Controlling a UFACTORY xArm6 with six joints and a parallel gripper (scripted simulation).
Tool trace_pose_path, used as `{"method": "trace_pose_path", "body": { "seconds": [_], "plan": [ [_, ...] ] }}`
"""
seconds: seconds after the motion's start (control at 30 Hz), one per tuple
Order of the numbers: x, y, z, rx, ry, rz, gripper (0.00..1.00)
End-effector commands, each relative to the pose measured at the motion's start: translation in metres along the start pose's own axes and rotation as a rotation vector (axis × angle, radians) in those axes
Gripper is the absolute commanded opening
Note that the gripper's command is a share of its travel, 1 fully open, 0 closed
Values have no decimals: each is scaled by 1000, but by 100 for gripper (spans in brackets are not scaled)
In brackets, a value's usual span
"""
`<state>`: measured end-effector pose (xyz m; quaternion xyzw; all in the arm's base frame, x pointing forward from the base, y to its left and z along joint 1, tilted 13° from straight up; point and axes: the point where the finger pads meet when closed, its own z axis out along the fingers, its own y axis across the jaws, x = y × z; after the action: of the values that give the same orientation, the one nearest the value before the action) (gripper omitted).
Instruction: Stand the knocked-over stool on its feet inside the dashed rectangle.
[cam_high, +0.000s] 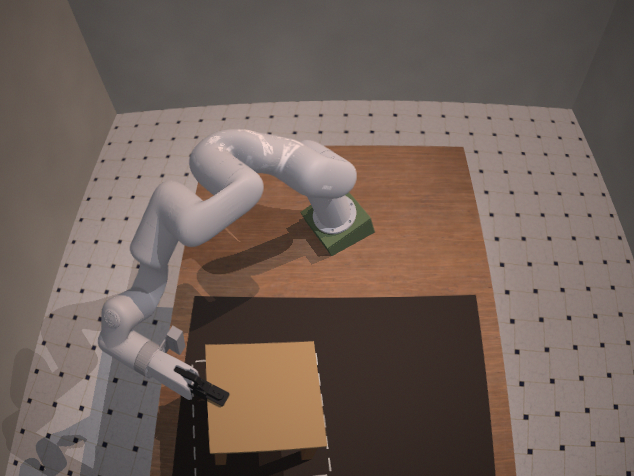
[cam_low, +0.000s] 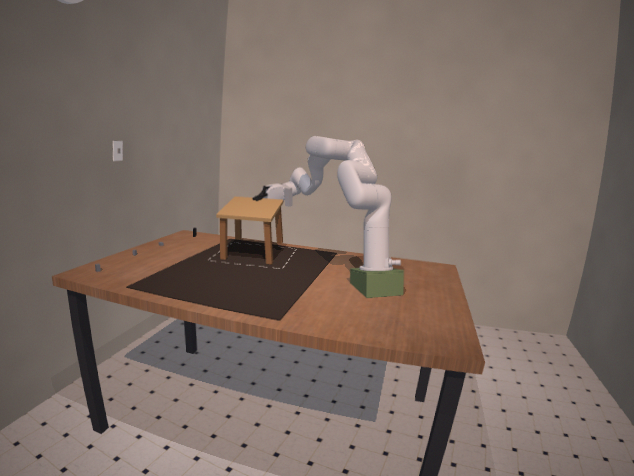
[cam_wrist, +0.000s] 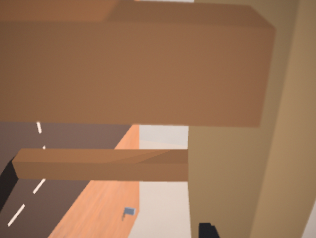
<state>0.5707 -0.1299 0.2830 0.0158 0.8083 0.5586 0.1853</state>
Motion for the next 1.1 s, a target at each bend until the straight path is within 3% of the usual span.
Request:
{"method": "trace_pose_path", "body": {
  "seconds": [0.0, 1.07],
  "plan": [
    [-4, -3, -4, -19, 1, 6, 21],
    [-7, -11, -11, -52, 1, 25, 21]
  ]
}}
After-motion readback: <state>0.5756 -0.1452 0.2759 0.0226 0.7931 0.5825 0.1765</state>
